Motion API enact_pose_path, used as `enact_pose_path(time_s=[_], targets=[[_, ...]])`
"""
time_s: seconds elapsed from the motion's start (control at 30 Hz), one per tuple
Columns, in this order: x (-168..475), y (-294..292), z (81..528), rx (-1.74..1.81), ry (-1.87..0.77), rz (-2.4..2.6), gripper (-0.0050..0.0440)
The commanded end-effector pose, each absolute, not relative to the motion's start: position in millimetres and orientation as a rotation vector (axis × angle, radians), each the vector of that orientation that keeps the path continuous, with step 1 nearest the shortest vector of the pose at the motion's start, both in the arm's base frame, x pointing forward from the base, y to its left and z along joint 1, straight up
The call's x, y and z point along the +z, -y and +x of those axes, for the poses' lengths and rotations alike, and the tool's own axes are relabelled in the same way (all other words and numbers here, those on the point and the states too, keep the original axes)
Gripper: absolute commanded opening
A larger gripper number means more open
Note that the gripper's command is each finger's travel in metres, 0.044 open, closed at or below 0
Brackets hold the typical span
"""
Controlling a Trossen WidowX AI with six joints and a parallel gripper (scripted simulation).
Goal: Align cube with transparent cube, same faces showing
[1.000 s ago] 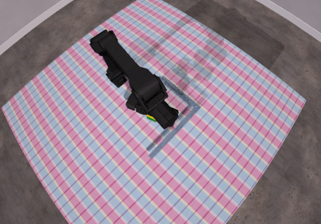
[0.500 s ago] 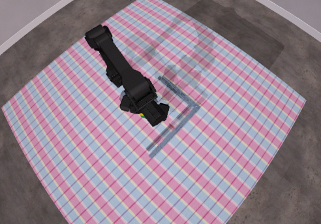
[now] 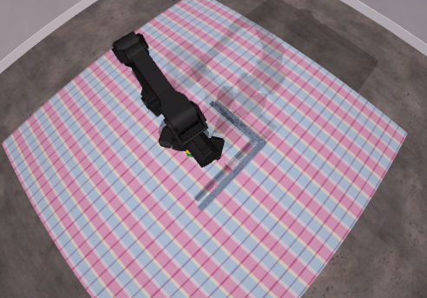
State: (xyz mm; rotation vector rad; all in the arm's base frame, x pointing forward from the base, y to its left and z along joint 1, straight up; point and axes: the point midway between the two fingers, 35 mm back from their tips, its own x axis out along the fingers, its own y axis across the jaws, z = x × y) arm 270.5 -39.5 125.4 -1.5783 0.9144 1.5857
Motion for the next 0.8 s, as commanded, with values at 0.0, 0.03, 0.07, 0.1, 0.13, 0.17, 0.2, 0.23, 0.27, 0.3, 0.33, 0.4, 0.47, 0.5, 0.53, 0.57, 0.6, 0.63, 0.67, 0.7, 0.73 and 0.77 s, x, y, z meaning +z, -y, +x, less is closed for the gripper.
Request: enact_pose_path(time_s=[0.0, 0.03, 0.07, 0.1, 0.13, 0.17, 0.2, 0.23, 0.27, 0.3, 0.33, 0.4, 0.47, 0.5, 0.53, 0.57, 0.6, 0.63, 0.67, 0.7, 0.73, 0.77], targets=[[131.6, 40.3, 272.0, 1.562, -0.905, -1.601, 0.0000], [131.6, 40.3, 272.0, 1.562, -0.905, -1.601, 0.0000], [131.6, 40.3, 272.0, 1.562, -0.905, -1.601, 0.0000], [131.6, 40.3, 272.0, 1.562, -0.905, -1.601, 0.0000], [131.6, 40.3, 272.0, 1.562, -0.905, -1.601, 0.0000], [131.6, 40.3, 272.0, 1.562, -0.905, -1.601, 0.0000], [131.6, 40.3, 272.0, 1.562, -0.905, -1.601, 0.0000], [131.6, 40.3, 272.0, 1.562, -0.905, -1.601, 0.0000], [131.6, 40.3, 272.0, 1.562, -0.905, -1.601, 0.0000], [131.6, 40.3, 272.0, 1.562, -0.905, -1.601, 0.0000], [131.6, 40.3, 272.0, 1.562, -0.905, -1.601, 0.0000], [131.6, 40.3, 272.0, 1.562, -0.905, -1.601, 0.0000], [129.7, 40.3, 272.3, 1.562, -0.905, -1.601, 0.0000], [126.3, 40.4, 272.7, 1.562, -0.905, -1.601, 0.0000], [121.3, 40.4, 273.4, 1.562, -0.905, -1.601, 0.0000], [114.3, 40.5, 274.1, 1.562, -0.905, -1.601, 0.0000], [106.8, 40.5, 274.6, 1.562, -0.905, -1.601, 0.0000], [106.8, 40.5, 274.6, 1.562, -0.905, -1.601, 0.0000], [106.8, 40.5, 274.6, 1.562, -0.905, -1.601, 0.0000], [98.3, 40.5, 274.9, 1.562, -0.905, -1.601, 0.0000], [88.9, 40.5, 275.0, 1.562, -0.905, -1.601, 0.0000], [78.5, 40.4, 274.6, 1.562, -0.905, -1.600, 0.0000]])
